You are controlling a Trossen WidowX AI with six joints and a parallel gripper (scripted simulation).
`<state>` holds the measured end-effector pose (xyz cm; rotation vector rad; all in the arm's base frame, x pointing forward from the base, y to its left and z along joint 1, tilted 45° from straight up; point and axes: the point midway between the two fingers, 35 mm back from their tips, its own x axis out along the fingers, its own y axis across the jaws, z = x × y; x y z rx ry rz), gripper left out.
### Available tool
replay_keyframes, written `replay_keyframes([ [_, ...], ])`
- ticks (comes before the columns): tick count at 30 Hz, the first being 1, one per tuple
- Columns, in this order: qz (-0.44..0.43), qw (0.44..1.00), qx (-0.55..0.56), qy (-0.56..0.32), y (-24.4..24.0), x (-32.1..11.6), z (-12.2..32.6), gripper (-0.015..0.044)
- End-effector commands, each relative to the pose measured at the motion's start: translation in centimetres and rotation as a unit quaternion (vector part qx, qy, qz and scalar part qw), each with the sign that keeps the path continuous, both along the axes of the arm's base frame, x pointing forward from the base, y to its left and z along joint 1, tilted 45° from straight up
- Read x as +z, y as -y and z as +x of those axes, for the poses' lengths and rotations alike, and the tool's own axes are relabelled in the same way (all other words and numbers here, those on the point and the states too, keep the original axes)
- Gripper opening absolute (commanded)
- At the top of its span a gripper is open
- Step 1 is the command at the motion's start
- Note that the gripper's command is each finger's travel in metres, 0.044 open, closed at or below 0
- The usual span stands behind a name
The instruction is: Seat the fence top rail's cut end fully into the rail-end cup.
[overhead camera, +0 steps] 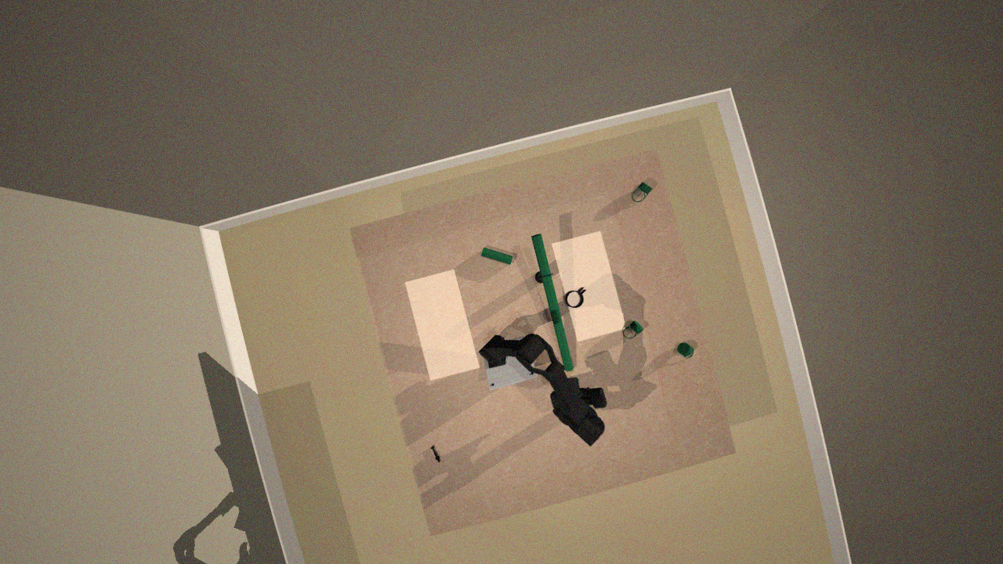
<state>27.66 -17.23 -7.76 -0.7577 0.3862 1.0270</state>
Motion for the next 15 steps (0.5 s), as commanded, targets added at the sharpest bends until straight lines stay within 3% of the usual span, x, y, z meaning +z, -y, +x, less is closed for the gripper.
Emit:
replay_keyframes([
  [1,0.0,1.0,0.0,0.0,0.0,0.0,0.0,0.0053],
  [15,0.0,1.0,0.002,0.001,0.0,2.0,0.0,0.042],
])
